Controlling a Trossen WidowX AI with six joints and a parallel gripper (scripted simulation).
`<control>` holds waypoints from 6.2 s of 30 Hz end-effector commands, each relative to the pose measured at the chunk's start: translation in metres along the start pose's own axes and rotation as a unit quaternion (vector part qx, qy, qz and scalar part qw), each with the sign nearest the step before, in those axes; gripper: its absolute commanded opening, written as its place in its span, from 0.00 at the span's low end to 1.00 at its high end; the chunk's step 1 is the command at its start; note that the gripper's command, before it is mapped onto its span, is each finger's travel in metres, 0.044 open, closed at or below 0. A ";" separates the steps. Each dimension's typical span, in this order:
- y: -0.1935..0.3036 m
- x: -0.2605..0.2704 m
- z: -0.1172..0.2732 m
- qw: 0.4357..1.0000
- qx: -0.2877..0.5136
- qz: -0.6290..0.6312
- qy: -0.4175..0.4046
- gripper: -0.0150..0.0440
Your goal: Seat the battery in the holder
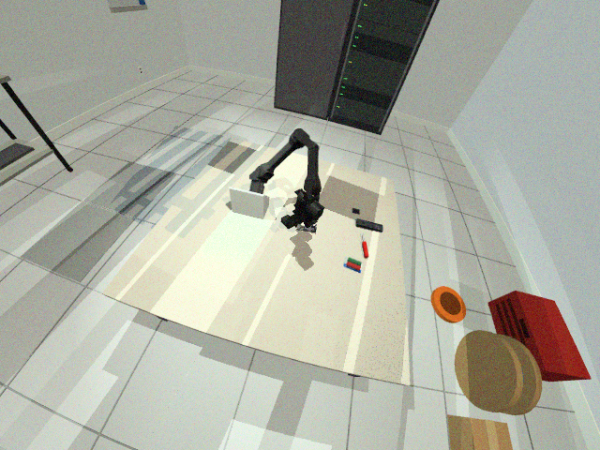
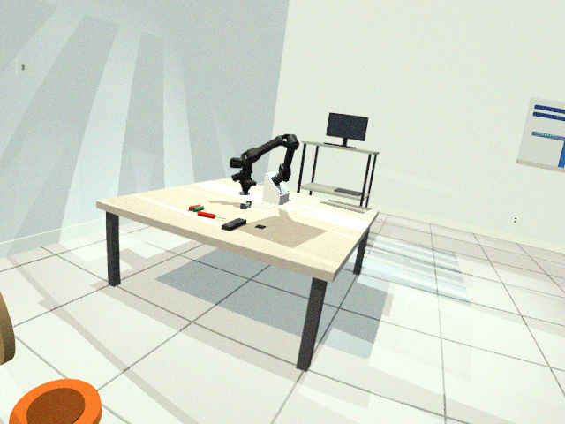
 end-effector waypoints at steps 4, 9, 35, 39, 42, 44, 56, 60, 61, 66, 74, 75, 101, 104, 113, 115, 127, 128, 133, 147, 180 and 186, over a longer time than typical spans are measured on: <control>-0.011 0.035 0.011 0.978 -0.006 0.211 -0.001 0.38; -0.014 0.061 0.016 0.934 -0.006 0.357 0.000 0.38; -0.012 0.062 -0.012 0.918 -0.087 0.386 -0.020 0.38; -0.009 0.062 -0.019 0.916 -0.108 0.386 -0.027 0.38; -0.006 0.062 -0.023 0.914 -0.122 0.385 -0.032 0.38; -0.005 0.062 -0.025 0.913 -0.129 0.385 -0.034 0.38; -0.003 0.058 -0.031 0.911 -0.151 0.382 -0.037 0.38; -0.003 0.056 -0.034 0.910 -0.161 0.380 -0.039 0.38; -0.003 0.056 -0.035 0.910 -0.163 0.380 -0.040 0.38; -0.001 0.054 -0.038 0.908 -0.175 0.378 -0.043 0.38; 0.001 0.051 -0.042 0.904 -0.194 0.377 -0.047 0.38; 0.002 0.051 -0.042 0.904 -0.197 0.377 -0.048 0.38; 0.017 0.046 -0.050 0.893 -0.253 0.367 -0.066 0.38; 0.018 0.045 -0.050 0.893 -0.253 0.367 -0.066 0.38; 0.024 0.039 -0.053 0.893 -0.254 0.366 -0.065 0.38; 0.026 0.038 -0.053 0.893 -0.254 0.366 -0.065 0.38; 0.032 0.032 -0.053 0.893 -0.254 0.366 -0.064 0.38; 0.033 0.031 -0.053 0.893 -0.254 0.366 -0.063 0.38; 0.034 0.030 -0.053 0.894 -0.254 0.365 -0.062 0.38; 0.029 0.031 -0.054 0.899 -0.240 0.363 -0.054 0.38; 0.009 0.041 -0.057 0.911 -0.169 0.376 -0.013 0.38; 0.008 0.043 -0.057 0.913 -0.153 0.378 -0.008 0.38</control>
Point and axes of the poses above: the point midway between the two fingers, 35 mm back from their tips, its own z axis back along the fingers, its own x axis across the jaws, y = z × x, the point moved 7 cm from there along z, back along the fingers, and after that the axes turned 2 degrees about z, right-handed, at the moved point
